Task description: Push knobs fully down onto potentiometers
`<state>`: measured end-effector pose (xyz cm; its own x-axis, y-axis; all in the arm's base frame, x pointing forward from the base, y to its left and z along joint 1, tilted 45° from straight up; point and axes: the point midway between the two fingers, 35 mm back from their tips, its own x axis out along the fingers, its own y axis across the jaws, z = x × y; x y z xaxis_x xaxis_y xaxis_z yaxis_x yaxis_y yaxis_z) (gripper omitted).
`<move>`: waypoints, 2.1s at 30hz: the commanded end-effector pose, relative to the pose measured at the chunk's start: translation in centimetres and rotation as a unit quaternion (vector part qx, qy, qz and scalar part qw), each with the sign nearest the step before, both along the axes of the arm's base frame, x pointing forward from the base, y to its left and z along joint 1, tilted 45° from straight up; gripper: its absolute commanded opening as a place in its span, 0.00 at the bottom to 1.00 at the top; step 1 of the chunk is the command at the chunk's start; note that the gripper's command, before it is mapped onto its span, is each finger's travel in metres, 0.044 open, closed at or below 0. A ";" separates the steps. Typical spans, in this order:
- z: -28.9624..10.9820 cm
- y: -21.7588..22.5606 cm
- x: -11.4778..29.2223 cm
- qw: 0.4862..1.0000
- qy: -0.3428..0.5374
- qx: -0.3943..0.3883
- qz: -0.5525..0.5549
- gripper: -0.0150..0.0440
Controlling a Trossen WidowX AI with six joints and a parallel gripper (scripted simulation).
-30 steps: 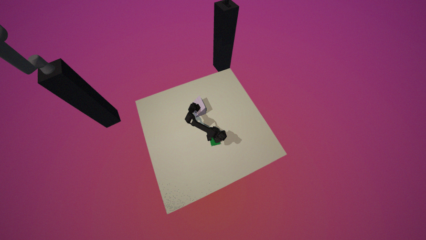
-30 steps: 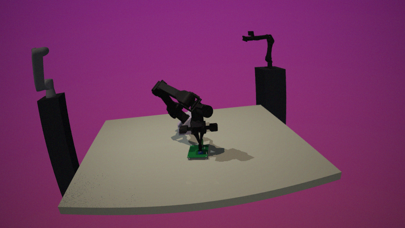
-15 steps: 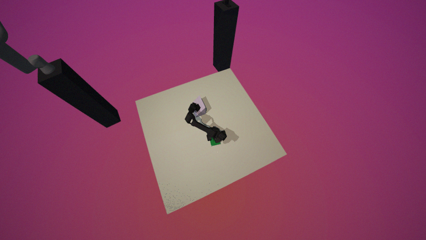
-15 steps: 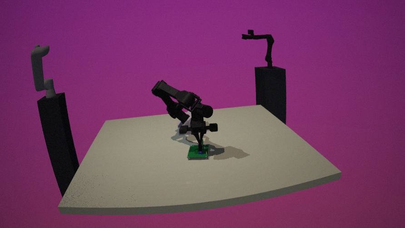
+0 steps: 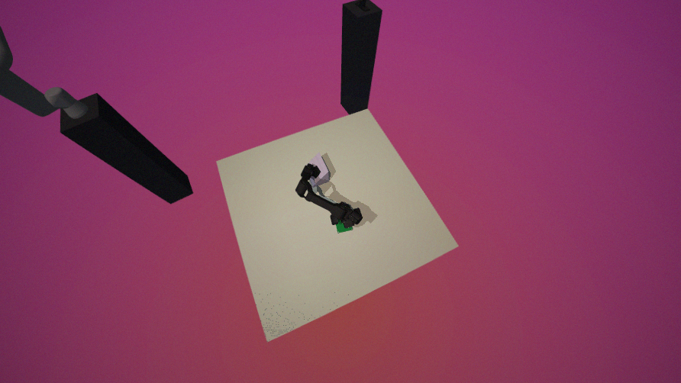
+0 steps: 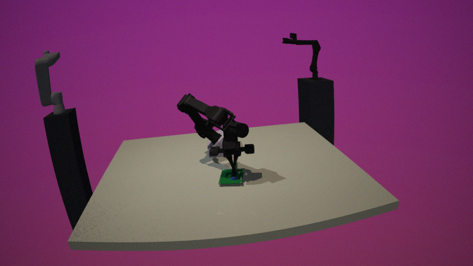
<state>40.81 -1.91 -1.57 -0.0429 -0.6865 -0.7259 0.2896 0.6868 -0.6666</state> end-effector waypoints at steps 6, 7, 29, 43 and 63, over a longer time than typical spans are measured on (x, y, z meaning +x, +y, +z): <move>-2.0 -2.7 0.0 1.000 0.004 -0.005 -0.027 0.25; -2.0 -2.7 0.0 1.000 0.004 -0.005 -0.027 0.25; -2.0 -2.7 0.0 1.000 0.004 -0.005 -0.027 0.25; -2.1 -2.8 0.0 1.000 0.004 -0.005 -0.027 0.25; -1.3 -2.0 0.2 1.000 0.004 -0.005 -0.027 0.25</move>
